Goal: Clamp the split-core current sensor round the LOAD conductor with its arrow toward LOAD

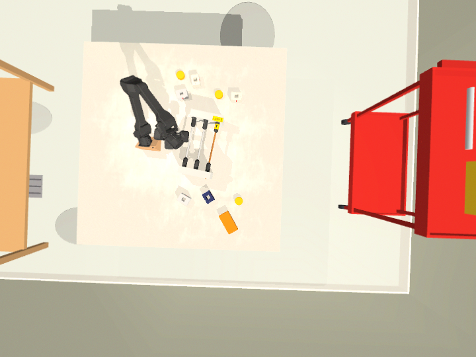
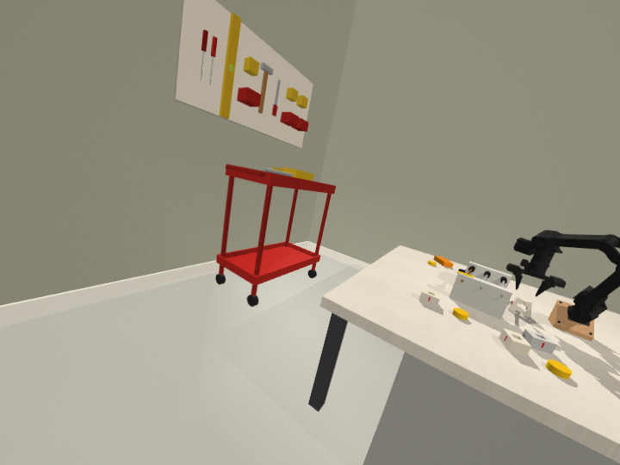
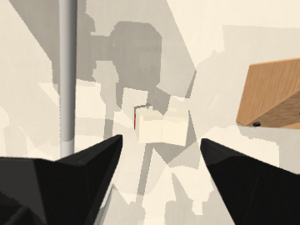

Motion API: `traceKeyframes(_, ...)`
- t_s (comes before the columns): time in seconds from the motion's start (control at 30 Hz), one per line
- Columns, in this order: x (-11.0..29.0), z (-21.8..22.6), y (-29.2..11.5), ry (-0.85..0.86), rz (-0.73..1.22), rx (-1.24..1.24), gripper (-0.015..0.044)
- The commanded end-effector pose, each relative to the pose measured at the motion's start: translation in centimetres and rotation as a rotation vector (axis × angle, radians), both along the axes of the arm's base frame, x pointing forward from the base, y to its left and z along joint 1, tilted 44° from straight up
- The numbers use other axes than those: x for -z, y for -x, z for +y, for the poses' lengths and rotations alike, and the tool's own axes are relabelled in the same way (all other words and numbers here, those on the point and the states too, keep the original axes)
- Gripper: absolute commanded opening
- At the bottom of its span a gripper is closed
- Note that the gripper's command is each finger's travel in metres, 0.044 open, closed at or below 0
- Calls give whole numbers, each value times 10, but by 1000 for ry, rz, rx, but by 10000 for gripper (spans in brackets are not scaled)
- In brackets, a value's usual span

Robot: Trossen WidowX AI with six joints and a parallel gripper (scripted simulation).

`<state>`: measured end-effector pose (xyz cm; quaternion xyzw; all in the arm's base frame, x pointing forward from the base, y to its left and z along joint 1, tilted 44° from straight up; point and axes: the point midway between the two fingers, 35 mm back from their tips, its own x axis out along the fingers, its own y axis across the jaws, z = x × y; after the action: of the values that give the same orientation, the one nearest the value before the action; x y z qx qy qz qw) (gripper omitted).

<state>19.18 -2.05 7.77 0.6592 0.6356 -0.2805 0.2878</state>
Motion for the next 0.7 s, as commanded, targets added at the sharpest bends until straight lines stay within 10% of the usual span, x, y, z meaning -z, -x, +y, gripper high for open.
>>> traceKeyframes(0.0, 6, 6, 0, -7, 10, 8, 320)
traceKeyframes(0.67, 27, 28, 2, -11, 9, 7, 320)
